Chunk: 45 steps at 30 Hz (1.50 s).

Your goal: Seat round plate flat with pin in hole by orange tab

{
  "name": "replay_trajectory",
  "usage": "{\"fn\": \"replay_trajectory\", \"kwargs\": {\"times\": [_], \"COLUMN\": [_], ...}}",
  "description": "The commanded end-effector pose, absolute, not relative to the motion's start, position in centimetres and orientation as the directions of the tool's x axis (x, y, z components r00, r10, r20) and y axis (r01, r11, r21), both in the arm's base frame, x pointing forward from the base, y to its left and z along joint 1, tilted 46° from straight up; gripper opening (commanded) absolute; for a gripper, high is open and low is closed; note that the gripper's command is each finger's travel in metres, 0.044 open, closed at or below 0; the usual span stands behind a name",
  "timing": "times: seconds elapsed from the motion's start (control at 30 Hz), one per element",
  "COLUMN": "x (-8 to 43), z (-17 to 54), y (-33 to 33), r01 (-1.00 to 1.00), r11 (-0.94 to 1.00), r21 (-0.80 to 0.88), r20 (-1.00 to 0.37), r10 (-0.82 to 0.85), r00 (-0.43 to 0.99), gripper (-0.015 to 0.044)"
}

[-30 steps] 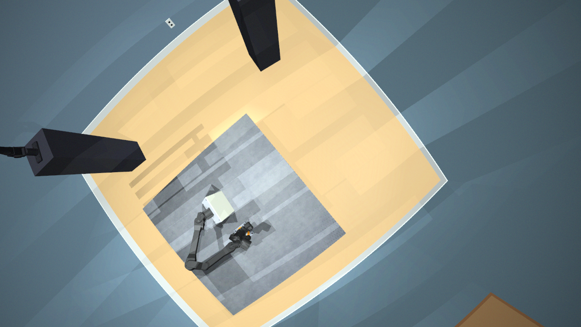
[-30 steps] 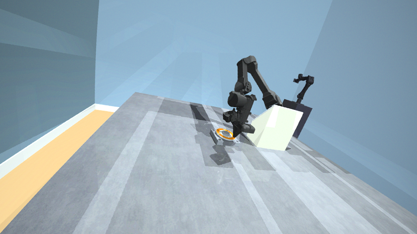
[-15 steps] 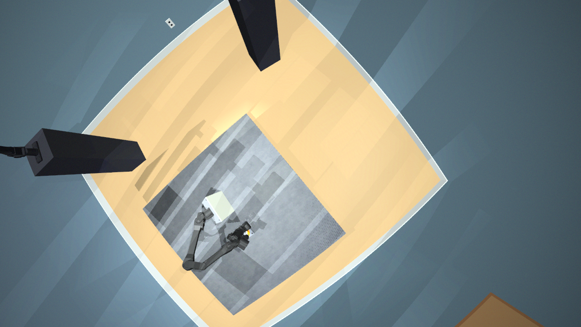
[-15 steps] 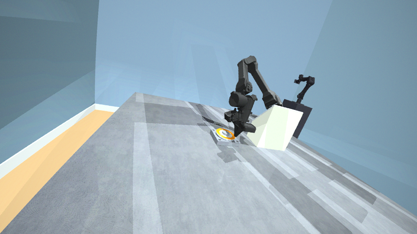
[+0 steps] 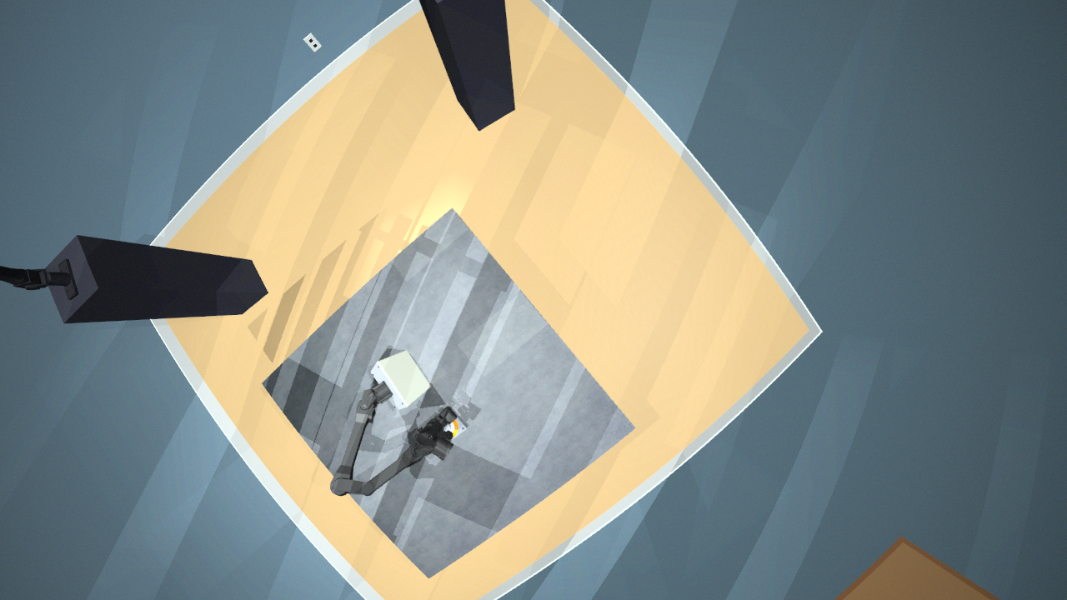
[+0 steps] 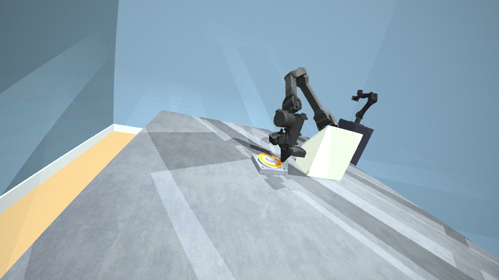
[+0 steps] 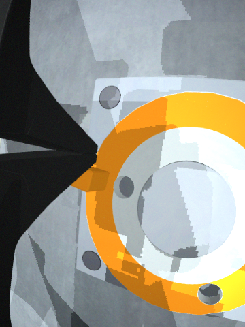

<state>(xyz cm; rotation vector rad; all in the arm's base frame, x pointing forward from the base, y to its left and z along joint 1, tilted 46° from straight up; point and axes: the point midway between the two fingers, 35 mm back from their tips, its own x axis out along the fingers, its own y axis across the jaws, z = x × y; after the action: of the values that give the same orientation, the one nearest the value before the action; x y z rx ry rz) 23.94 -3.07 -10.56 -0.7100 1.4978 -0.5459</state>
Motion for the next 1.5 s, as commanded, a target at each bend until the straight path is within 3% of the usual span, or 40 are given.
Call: {"fn": "replay_trajectory", "kwargs": {"times": [0.0, 1.47], "x": [23.8, 26.2], "z": [-10.1, -6.1], "y": [-3.5, -6.5], "r01": [-0.105, -0.105], "r11": [0.686, 0.685], "r21": [-0.720, -0.721], "r20": [-0.692, -0.690], "r10": [-0.722, -0.723], "r00": [0.021, 0.021], "gripper": [0.0000, 0.0000]}}
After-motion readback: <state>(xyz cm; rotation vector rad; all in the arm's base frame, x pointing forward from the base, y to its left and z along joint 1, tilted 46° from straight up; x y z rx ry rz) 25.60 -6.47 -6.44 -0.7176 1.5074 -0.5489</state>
